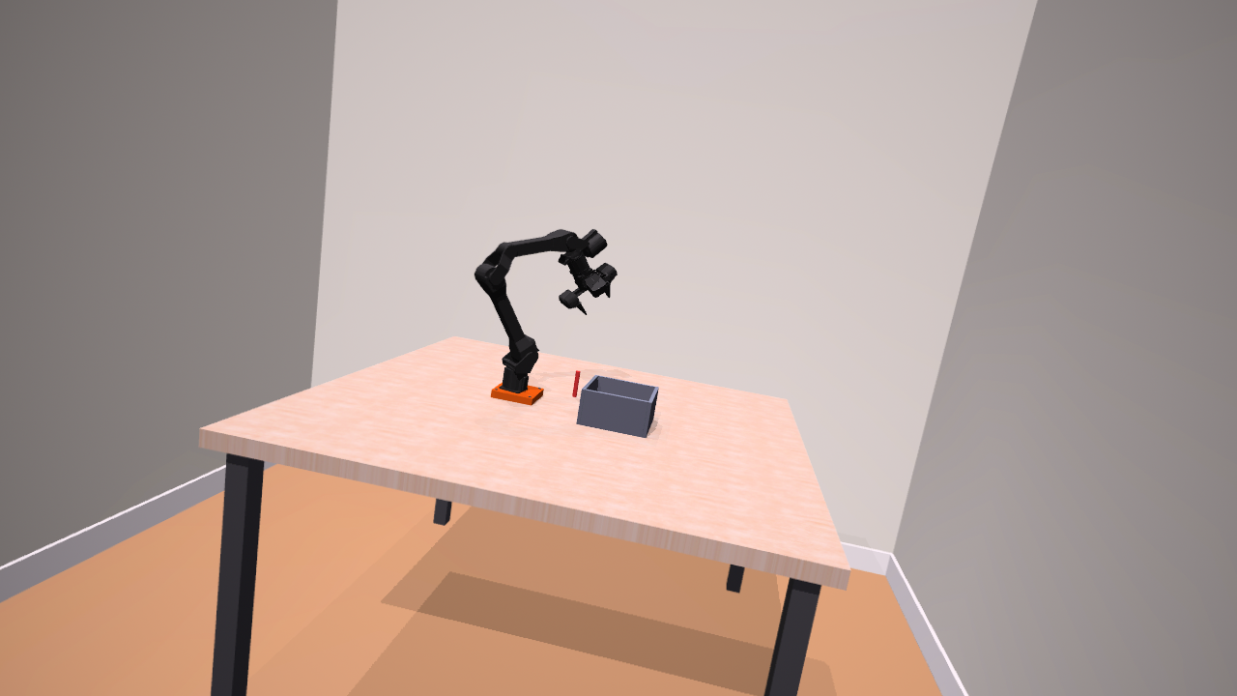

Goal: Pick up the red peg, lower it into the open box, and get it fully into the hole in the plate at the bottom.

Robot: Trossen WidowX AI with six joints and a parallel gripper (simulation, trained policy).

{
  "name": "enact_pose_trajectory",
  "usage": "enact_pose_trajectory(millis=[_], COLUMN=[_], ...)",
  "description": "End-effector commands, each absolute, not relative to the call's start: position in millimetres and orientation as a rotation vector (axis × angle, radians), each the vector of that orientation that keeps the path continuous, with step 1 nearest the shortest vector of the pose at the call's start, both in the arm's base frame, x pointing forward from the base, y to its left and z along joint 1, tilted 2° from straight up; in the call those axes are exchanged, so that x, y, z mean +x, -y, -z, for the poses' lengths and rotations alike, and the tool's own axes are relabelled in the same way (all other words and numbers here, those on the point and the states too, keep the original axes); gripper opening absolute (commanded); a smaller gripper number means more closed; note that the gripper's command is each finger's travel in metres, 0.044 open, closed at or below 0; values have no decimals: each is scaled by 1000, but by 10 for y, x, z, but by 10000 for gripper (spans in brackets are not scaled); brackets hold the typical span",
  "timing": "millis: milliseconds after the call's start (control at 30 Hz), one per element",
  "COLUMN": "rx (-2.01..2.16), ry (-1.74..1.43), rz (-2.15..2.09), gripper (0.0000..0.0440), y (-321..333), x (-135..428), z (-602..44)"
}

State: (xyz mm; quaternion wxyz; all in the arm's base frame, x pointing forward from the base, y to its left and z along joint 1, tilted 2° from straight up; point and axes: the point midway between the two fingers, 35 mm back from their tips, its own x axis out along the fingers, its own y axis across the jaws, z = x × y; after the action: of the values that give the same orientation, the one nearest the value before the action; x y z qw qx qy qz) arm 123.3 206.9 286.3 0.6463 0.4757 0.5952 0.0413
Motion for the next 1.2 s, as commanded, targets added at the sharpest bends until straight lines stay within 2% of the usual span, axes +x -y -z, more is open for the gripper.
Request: enact_pose_trajectory(millis=[0, 500, 1167], rx=[992, 694, 561], ry=[-1369, -1468, -1450], rz=[36, 379, 464], gripper=[440, 440, 440], y=[-1963, -1633, -1586], x=[1320, 1384, 1478], z=[-2517, -1465, -534])
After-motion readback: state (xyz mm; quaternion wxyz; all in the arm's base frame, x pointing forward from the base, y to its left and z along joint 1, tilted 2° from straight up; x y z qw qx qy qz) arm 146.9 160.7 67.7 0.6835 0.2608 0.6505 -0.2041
